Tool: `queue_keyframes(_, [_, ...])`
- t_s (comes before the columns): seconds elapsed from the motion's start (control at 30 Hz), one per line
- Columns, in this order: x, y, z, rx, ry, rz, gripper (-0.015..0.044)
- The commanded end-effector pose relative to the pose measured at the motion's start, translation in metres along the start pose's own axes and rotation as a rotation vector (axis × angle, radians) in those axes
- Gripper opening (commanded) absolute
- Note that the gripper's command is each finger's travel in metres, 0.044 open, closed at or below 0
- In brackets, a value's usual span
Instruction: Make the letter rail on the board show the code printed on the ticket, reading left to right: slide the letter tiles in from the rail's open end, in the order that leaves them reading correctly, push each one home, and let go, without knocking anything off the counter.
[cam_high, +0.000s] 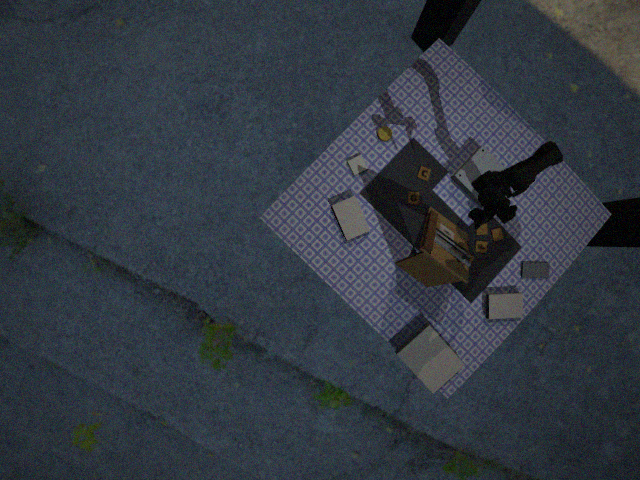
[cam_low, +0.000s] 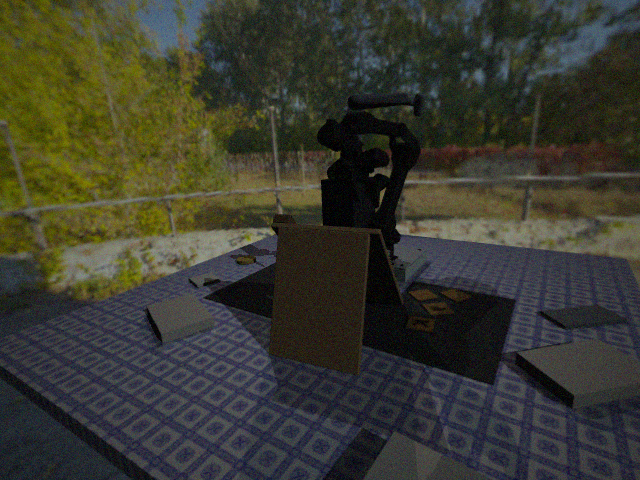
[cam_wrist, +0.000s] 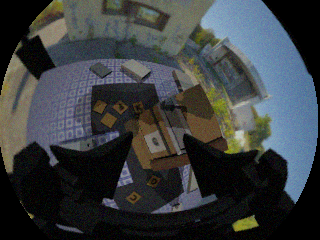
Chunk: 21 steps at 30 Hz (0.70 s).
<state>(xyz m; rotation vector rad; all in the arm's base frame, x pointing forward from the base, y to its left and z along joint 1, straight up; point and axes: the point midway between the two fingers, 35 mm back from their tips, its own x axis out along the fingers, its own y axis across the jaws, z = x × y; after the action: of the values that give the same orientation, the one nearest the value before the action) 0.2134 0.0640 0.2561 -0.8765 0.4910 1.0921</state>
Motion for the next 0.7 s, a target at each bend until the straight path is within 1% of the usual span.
queue_keyframes(0.0, [0.06, 0.01, 0.003, 0.572, 0.143, 0.168, 0.034])
queue_keyframes(0.07, [0.075, 0.015, 0.006, 0.719, 0.2, 0.19, 0.034])
queue_keyframes(0.33, [0.104, 0.027, 0.012, 0.973, 0.318, 0.199, 0.034])
queue_keyframes(0.67, [0.141, 0.048, 0.021, 1.298, 0.487, 0.142, 0.034])
